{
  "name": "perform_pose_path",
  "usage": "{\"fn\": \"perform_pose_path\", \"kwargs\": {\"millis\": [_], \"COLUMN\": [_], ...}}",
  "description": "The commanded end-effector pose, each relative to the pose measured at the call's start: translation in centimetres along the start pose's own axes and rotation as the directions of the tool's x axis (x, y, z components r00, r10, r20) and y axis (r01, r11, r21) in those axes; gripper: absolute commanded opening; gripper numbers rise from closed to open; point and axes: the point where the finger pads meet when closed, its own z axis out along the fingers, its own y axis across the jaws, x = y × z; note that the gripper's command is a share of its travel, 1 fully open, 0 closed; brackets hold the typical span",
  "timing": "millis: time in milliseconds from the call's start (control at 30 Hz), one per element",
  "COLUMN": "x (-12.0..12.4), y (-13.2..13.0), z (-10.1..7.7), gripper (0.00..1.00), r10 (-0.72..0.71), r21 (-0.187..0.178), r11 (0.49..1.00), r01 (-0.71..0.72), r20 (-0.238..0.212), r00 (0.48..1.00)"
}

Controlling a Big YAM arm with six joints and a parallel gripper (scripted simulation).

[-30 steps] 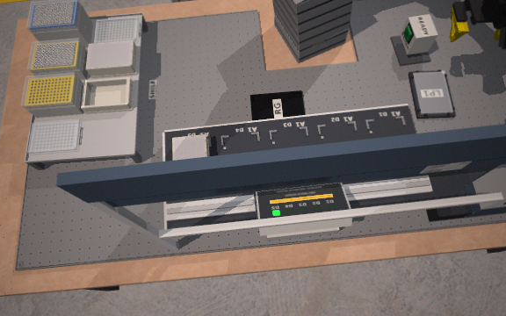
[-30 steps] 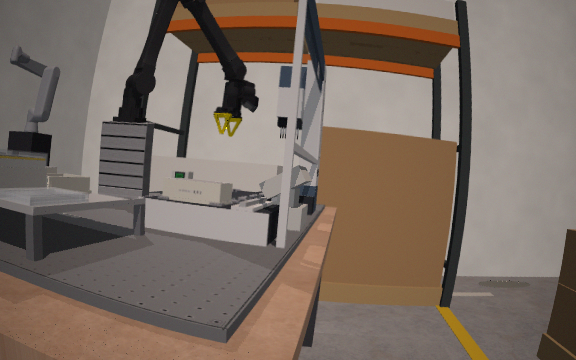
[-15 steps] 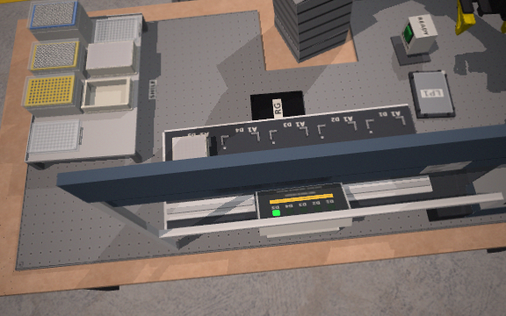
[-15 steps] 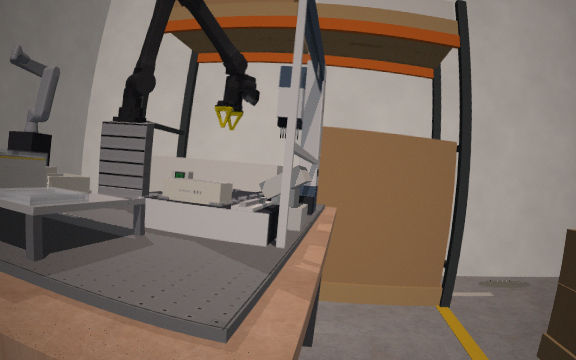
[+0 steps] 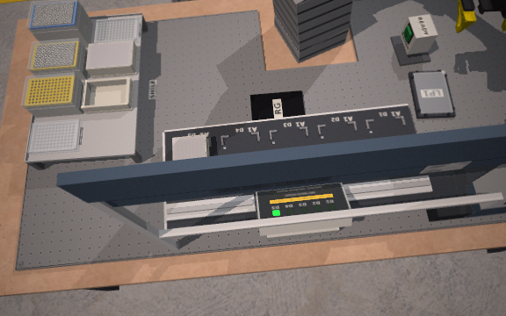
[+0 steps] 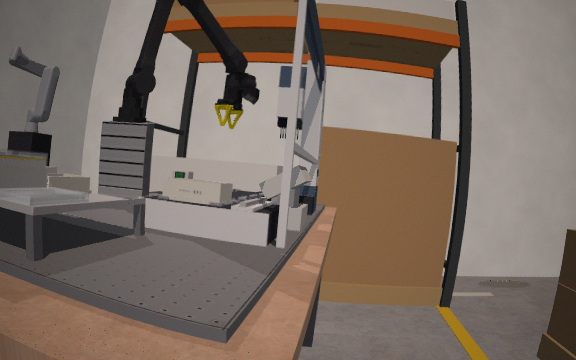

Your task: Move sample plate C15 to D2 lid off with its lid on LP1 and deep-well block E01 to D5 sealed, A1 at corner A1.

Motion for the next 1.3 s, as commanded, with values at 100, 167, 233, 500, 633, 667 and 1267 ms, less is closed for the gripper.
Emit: {"fn": "perform_pose_path", "kwargs": {"millis": [100, 167, 233, 500, 633, 667, 1267], "x": [-0.71, -0.71, -0.71, -0.71, -0.71, -0.71, -0.14], "y": [2.23, 2.23, 2.23, 2.23, 2.23, 2.23, 2.04], "z": [-2.17, -2.17, -2.17, -2.17, -2.17, -2.17, -2.68], "gripper": [1.0, 1.0, 1.0, 1.0, 1.0, 1.0, 1.0], "r10": [-0.001, -0.001, -0.001, -0.001, -0.001, -0.001, 0.169], "r21": [-0.058, -0.058, -0.058, -0.058, -0.058, -0.058, -0.063], "r11": [0.998, 0.998, 0.998, 0.998, 0.998, 0.998, 0.984], "r01": [0.003, 0.003, 0.003, 0.003, 0.003, 0.003, -0.167], "r20": [0.035, 0.035, 0.035, 0.035, 0.035, 0.035, 0.026], "r00": [0.999, 0.999, 0.999, 0.999, 0.999, 0.999, 0.985]}}
